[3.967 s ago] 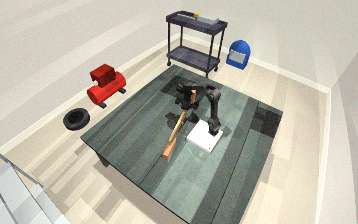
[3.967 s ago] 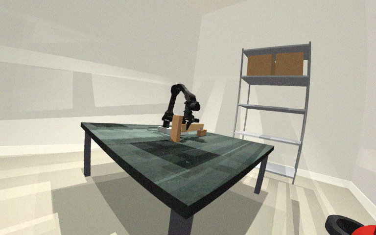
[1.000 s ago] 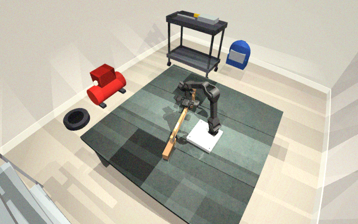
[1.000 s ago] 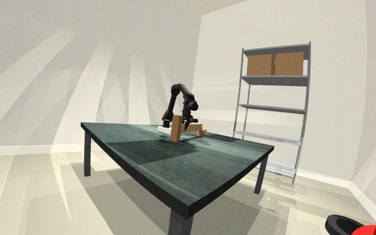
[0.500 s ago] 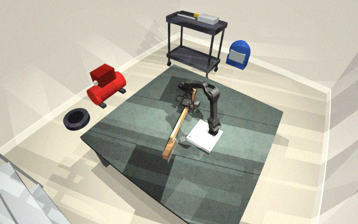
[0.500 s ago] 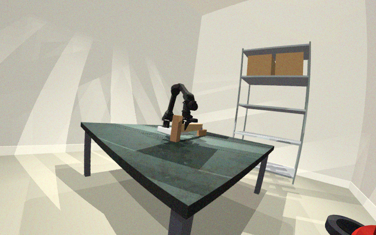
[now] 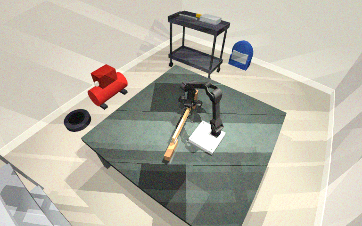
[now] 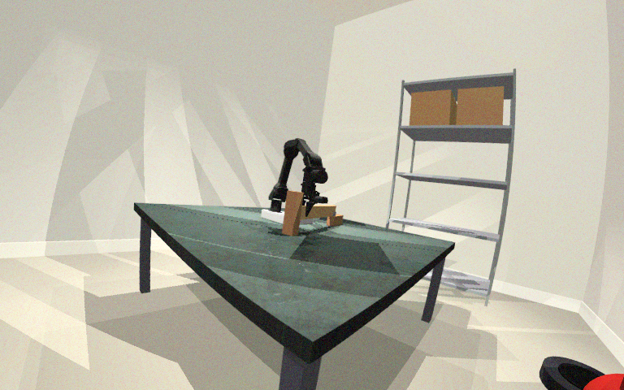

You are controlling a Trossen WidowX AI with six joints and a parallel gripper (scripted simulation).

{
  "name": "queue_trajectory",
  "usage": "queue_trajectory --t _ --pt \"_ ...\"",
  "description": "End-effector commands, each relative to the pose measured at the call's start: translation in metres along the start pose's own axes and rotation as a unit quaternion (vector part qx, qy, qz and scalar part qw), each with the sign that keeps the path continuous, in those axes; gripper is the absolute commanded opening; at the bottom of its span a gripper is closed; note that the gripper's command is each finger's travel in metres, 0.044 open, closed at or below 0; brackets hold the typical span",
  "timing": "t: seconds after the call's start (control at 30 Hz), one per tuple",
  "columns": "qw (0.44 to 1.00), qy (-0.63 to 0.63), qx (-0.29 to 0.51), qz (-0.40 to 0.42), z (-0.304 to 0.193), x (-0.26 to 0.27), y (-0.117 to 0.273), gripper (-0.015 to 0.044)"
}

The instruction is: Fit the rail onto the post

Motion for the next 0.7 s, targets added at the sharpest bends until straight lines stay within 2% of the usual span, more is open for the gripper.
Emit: queue_trajectory --t 0.0,0.5,0.67 --pt "1.000 0.000 0.000 0.000 0.0001 0.0000 0.0000 0.0052" --pt "1.000 0.000 0.000 0.000 0.0001 0.0000 0.0000 0.0440" --pt "1.000 0.000 0.000 0.000 0.0001 0.0000 0.0000 0.0440"
Point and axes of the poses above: the point midway between the two fingers, 35 mm back from their tips, its own y axis back along the fingers, its own x axis across the jaws, z = x × y, the point moved 1 cm from there along y, back along the fingers, and after that the axes turned 6 degrees about y, right-handed, at the moved point
